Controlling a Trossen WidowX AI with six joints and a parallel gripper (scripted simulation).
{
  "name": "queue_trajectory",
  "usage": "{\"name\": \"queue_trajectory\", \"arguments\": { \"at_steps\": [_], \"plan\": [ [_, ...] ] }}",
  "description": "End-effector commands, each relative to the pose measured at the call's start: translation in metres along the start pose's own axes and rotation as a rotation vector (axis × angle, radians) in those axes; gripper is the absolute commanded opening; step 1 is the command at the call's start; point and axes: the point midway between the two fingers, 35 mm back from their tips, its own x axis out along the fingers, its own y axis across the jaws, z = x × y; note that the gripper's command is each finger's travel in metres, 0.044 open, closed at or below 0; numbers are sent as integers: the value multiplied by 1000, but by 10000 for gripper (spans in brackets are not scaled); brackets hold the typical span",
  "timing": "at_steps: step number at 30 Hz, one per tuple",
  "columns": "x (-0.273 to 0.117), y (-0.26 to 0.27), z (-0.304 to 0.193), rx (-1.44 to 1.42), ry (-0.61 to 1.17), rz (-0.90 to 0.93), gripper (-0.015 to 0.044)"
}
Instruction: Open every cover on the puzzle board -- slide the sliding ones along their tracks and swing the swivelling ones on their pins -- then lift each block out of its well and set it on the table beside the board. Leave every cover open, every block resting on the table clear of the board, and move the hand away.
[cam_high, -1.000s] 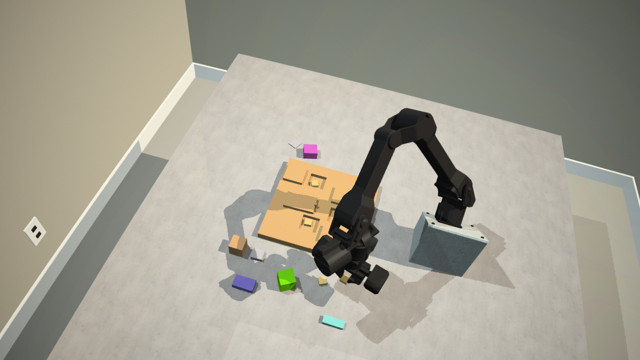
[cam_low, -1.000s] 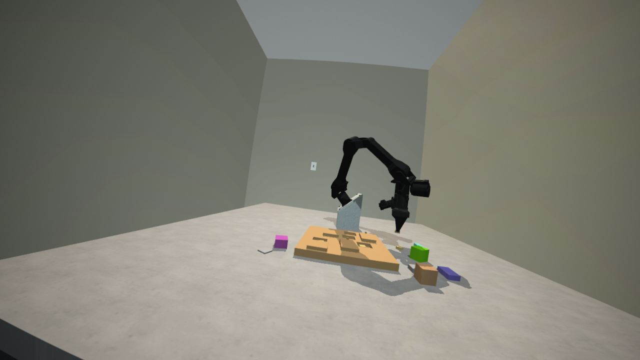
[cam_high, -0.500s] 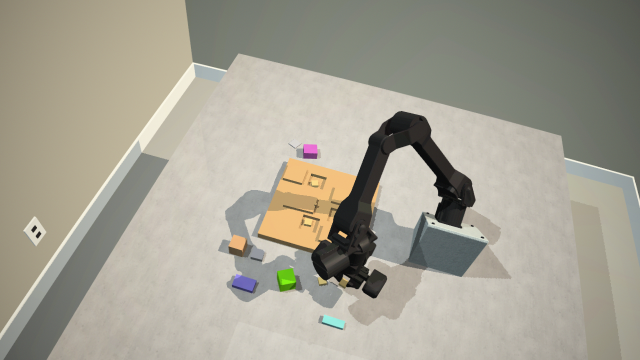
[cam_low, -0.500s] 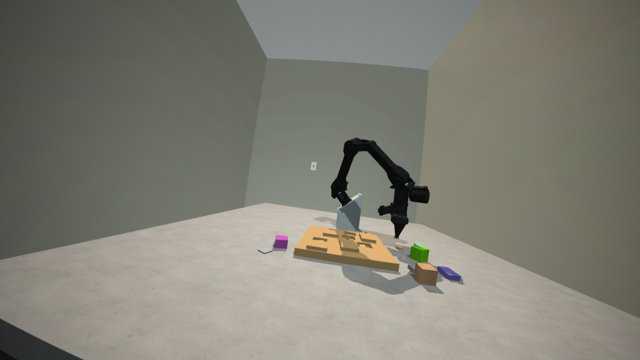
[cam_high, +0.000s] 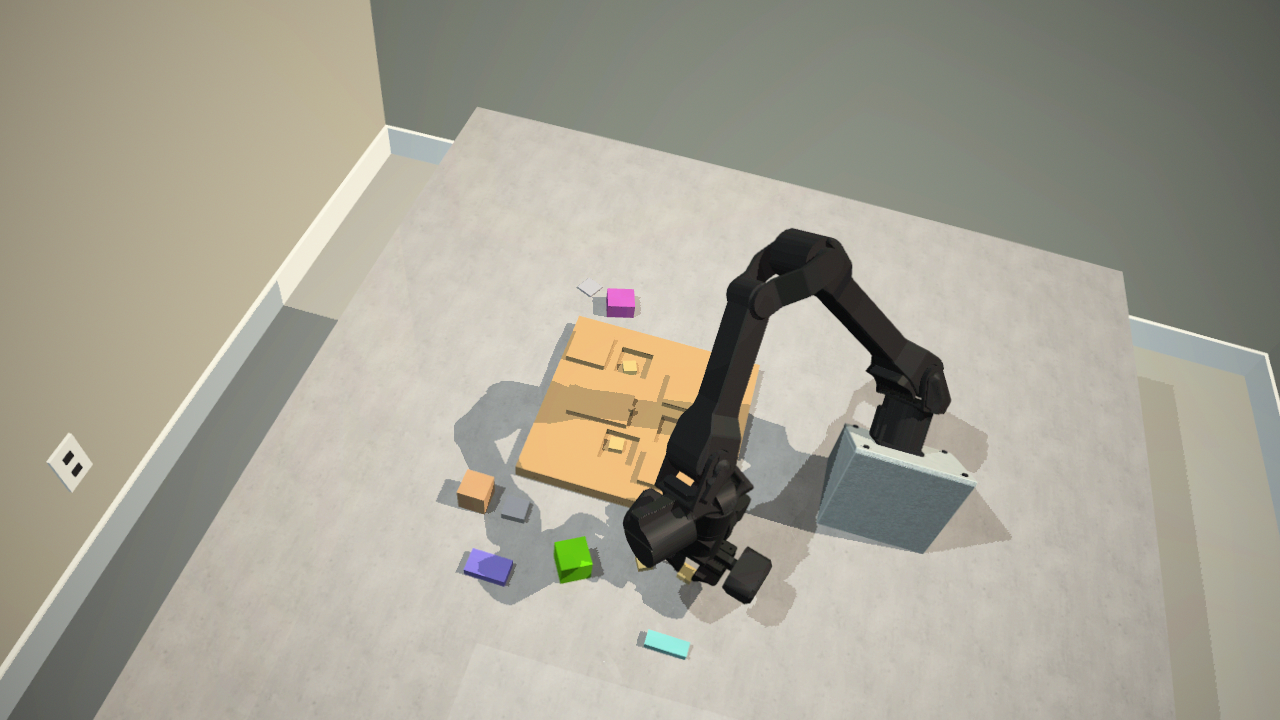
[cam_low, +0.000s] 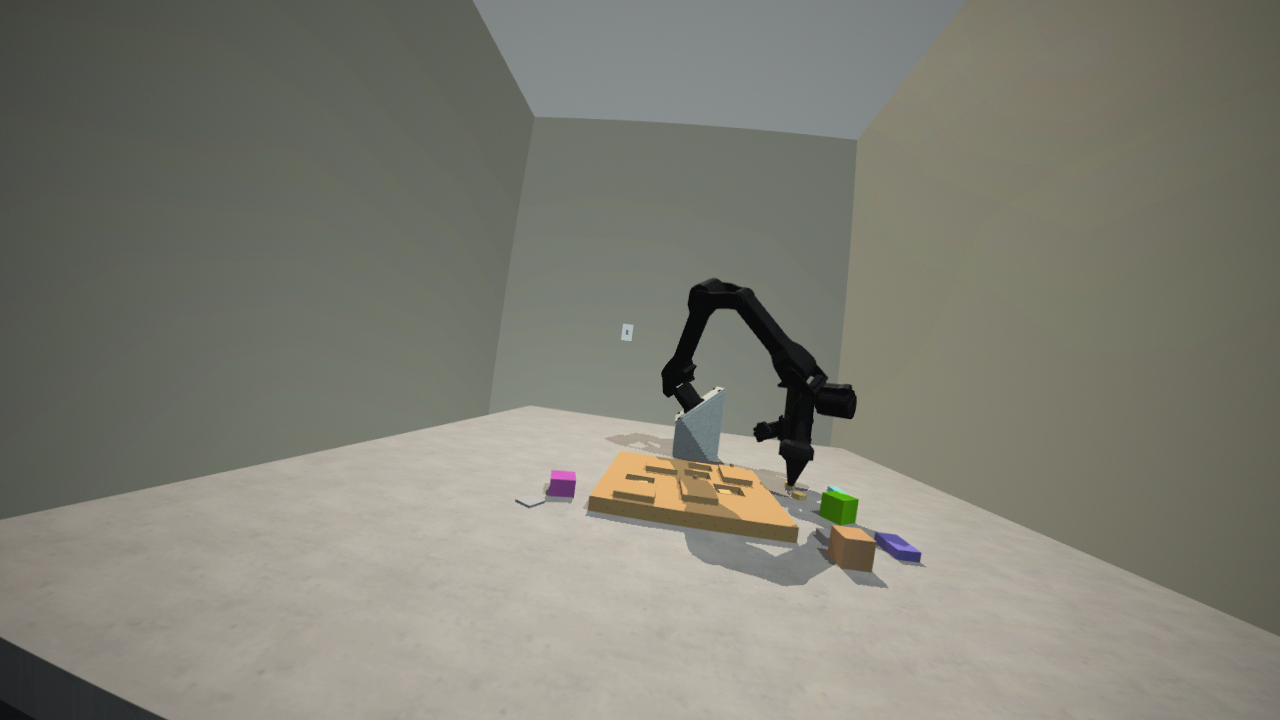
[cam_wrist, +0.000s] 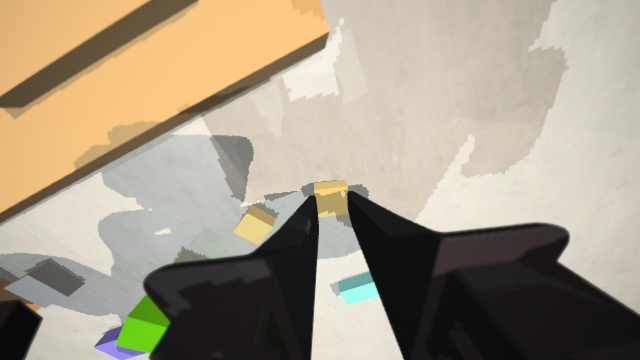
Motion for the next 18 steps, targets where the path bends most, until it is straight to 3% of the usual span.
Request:
{"name": "queue_trajectory", "arguments": {
  "at_steps": [1, 3, 16, 18],
  "plan": [
    [7, -1, 2, -4, -7, 1, 80],
    [7, -1, 2, -4, -7, 1, 80],
    [3, -1, 1, 0, -2, -1, 421],
    [-1, 0, 0, -1, -2, -1, 440]
  ]
}}
